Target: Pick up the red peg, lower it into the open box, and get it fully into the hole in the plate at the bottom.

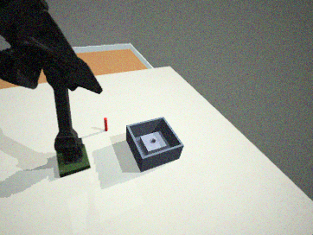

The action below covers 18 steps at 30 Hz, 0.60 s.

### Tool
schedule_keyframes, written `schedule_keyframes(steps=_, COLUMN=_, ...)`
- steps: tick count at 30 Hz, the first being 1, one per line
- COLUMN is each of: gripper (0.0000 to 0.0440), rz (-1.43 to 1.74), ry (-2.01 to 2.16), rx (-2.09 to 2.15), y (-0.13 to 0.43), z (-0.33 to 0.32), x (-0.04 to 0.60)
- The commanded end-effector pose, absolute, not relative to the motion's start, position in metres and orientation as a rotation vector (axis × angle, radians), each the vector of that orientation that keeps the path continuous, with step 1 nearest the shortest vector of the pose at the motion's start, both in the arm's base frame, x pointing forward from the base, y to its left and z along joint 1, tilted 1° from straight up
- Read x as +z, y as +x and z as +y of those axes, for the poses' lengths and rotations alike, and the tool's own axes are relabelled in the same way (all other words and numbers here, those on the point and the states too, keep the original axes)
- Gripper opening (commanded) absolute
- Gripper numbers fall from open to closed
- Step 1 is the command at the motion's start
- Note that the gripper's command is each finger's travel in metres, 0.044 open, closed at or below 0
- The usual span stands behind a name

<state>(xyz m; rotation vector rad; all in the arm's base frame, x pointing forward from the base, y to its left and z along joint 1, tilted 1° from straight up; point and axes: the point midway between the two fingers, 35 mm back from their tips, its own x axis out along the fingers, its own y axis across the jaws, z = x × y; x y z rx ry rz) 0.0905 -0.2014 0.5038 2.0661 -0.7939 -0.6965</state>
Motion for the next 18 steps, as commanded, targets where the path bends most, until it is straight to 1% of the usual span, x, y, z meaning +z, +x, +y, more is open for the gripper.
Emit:
schedule_keyframes(steps=1, gripper=0.0440, rz=-0.653, ry=2.107, rx=-0.777, y=0.109, z=-0.212, x=0.471)
schedule_keyframes(steps=9, gripper=0.0440, rz=-0.332, ry=2.102, rx=-0.900, y=0.151, z=-0.205, x=0.415)
schedule_keyframes(steps=18, gripper=0.0440, rz=0.055, ry=1.991, rx=-0.987, y=0.192, z=-0.174, x=0.360)
